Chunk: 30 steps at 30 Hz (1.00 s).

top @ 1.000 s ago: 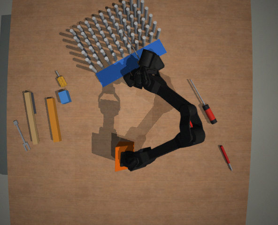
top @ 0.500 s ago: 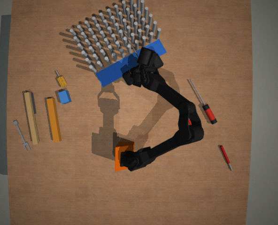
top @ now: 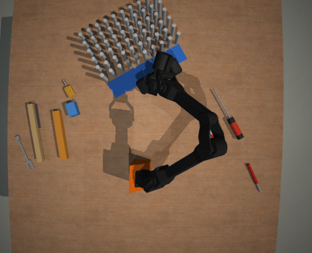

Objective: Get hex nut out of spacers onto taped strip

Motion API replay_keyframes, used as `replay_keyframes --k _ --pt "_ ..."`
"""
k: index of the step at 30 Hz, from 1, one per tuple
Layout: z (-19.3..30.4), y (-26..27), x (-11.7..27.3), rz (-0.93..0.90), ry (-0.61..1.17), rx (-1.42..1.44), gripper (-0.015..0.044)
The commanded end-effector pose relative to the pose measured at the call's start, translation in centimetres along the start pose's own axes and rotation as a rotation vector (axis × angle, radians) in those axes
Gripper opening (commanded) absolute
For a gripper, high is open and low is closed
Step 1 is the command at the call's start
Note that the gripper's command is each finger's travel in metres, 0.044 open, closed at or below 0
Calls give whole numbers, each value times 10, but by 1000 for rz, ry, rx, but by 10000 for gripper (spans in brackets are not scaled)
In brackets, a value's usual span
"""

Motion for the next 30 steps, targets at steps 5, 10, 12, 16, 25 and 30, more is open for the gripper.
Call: replay_keyframes --k 5,10,12,16,25,30 --pt "3 0 -2 -3 2 -5 0" --pt "2 -2 -7 -3 3 -5 0" --pt "1 -3 -8 -3 3 -4 0" --pt "0 -5 -12 -2 4 -1 0" --pt "-1 -7 -17 -2 4 0 0" --pt "-3 -7 -16 -2 4 0 0"
Point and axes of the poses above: the point midway between the two fingers, 35 mm back from their tips, its own x axis back along the fingers, its own y axis across the jaws, z = x × y, the point moved 1 cm from there along x, back along the fingers, and after that the axes turned 2 degrees about x, right-handed, at the moved point
